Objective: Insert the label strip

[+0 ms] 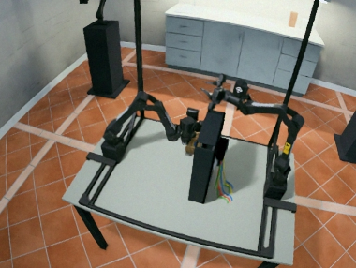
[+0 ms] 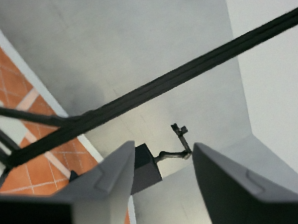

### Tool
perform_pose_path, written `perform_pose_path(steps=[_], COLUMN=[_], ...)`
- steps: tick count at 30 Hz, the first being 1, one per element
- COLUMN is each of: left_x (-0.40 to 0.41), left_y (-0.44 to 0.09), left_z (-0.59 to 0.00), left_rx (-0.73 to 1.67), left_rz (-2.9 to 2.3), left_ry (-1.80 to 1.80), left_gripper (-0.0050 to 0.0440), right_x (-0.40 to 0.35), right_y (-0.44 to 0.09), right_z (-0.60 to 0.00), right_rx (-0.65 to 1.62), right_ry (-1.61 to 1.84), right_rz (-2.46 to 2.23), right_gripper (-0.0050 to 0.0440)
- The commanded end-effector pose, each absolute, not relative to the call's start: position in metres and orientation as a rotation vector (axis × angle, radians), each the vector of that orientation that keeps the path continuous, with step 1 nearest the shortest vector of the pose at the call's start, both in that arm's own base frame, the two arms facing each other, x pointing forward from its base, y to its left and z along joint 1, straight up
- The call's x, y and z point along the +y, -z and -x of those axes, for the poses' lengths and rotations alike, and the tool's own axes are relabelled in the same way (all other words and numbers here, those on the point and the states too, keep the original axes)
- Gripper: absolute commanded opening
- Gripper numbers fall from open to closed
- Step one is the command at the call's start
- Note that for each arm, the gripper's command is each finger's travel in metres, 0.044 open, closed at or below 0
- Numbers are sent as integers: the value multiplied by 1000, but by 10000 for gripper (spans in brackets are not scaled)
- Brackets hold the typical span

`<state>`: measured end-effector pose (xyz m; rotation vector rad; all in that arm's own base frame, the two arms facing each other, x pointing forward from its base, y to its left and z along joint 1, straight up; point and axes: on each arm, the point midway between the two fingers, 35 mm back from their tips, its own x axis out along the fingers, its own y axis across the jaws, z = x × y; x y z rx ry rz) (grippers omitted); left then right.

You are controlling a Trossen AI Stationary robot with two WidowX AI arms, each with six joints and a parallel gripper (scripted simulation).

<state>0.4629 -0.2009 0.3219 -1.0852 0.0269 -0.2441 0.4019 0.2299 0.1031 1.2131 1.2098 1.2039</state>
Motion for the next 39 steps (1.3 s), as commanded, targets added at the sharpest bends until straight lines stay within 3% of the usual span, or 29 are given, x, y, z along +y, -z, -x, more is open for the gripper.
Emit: perform_pose_path(steps=[1, 23, 39], left_x=[-224, -290, -302], left_y=[-297, -129, -115], left_z=[-472, -452, -440], left_rx=[20, 13, -14], left_rz=[1163, 1495, 1590], left_ry=[213, 13, 15], left_gripper=[160, 160, 160], right_x=[230, 230, 230], right_y=[-114, -114, -114], right_z=[-403, -403, -403], right_rx=[1186, 1186, 1186], right_ry=[-1224, -1224, -1224], right_rz=[-1195, -1195, -1195], right_gripper=[-50, -50, -50])
